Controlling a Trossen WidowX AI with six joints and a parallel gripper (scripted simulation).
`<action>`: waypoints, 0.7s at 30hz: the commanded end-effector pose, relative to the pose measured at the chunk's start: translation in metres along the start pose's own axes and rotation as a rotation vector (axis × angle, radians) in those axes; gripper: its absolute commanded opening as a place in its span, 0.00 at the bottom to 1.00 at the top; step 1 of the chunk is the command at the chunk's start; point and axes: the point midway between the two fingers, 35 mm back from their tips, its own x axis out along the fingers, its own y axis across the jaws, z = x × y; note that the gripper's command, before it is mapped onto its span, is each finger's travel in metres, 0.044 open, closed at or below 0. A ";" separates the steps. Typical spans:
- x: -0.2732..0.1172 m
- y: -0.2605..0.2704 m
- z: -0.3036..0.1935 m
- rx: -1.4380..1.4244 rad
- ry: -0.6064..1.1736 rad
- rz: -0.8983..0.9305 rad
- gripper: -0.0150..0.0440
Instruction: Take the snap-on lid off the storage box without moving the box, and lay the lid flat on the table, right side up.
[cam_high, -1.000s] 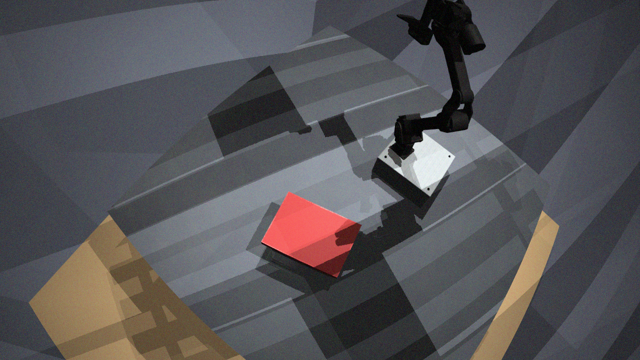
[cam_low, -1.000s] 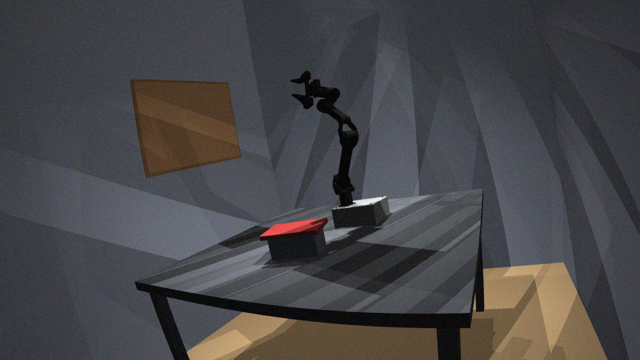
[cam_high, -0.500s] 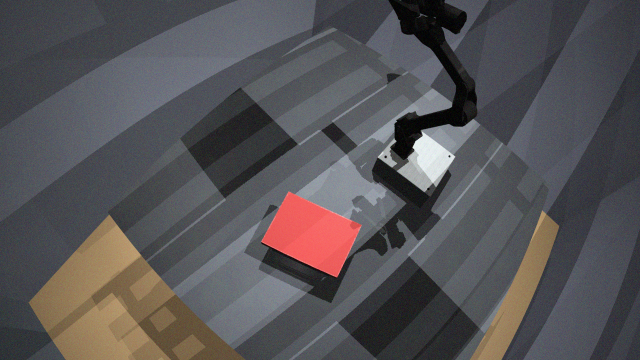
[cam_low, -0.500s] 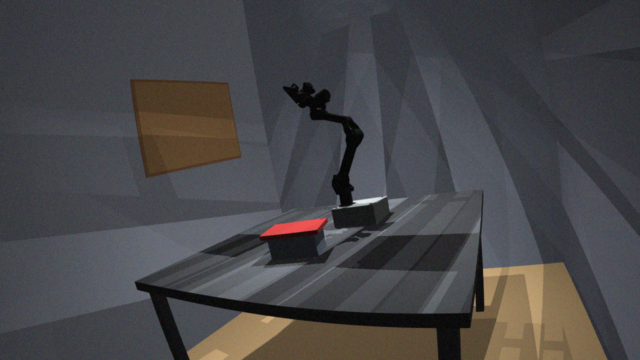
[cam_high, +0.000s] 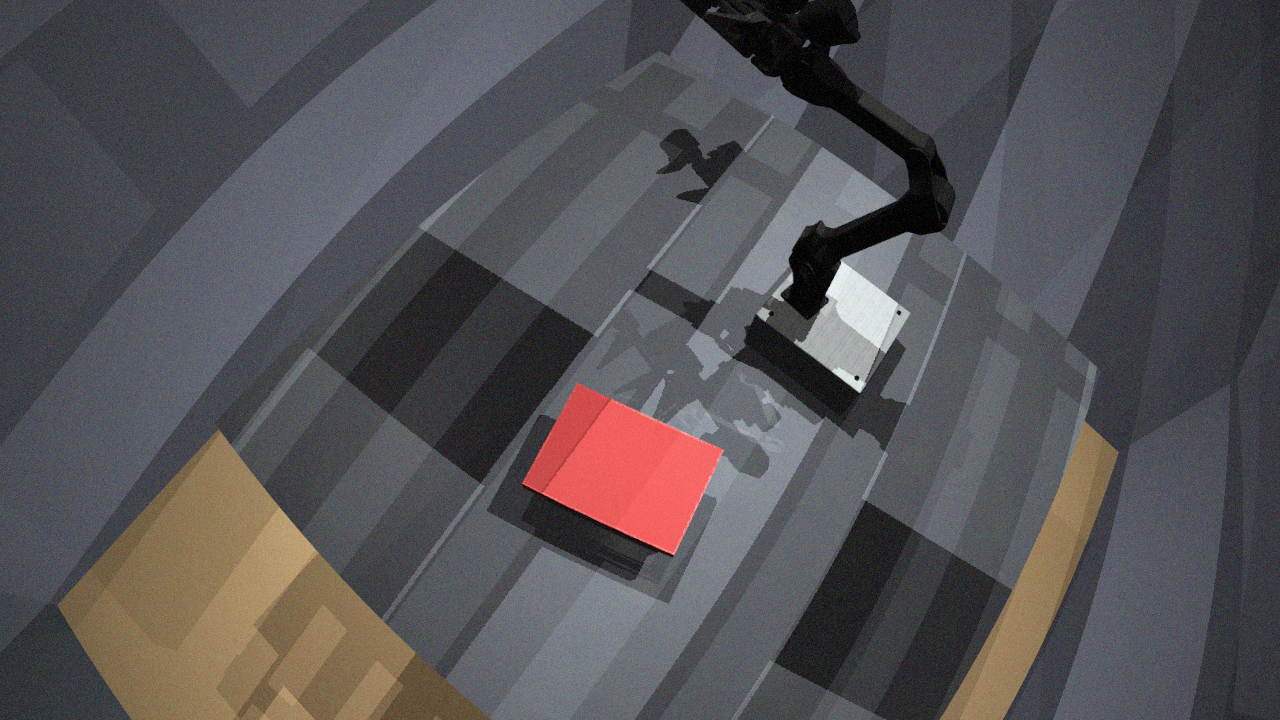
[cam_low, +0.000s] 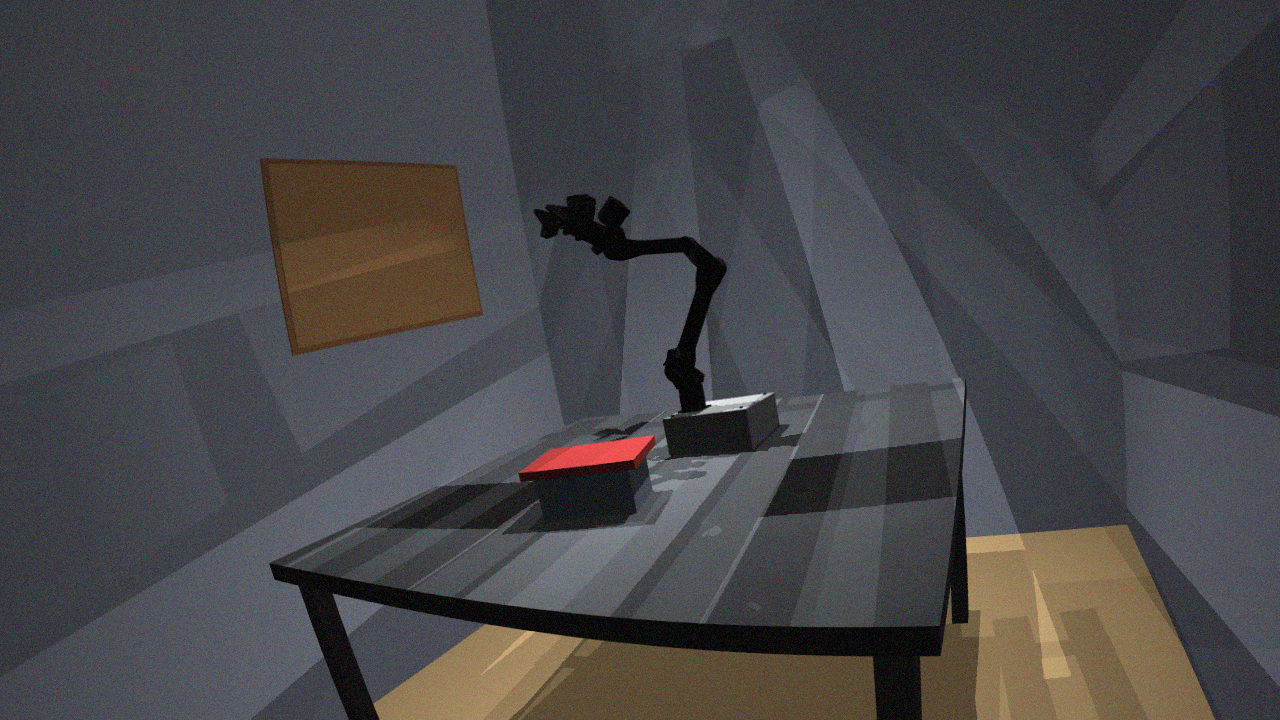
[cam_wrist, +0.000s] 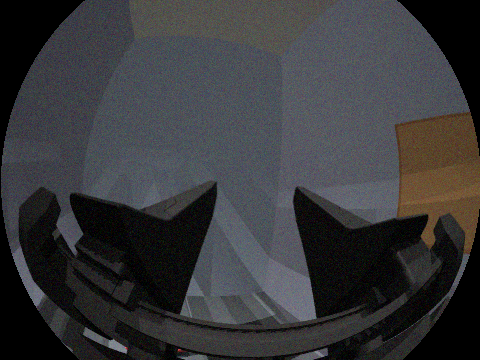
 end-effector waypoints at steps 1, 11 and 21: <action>0.009 -0.006 -0.028 0.162 0.033 -0.009 0.65; 0.031 0.007 -0.145 0.669 0.249 -0.056 0.65; 0.023 0.067 -0.266 1.039 0.591 -0.134 0.65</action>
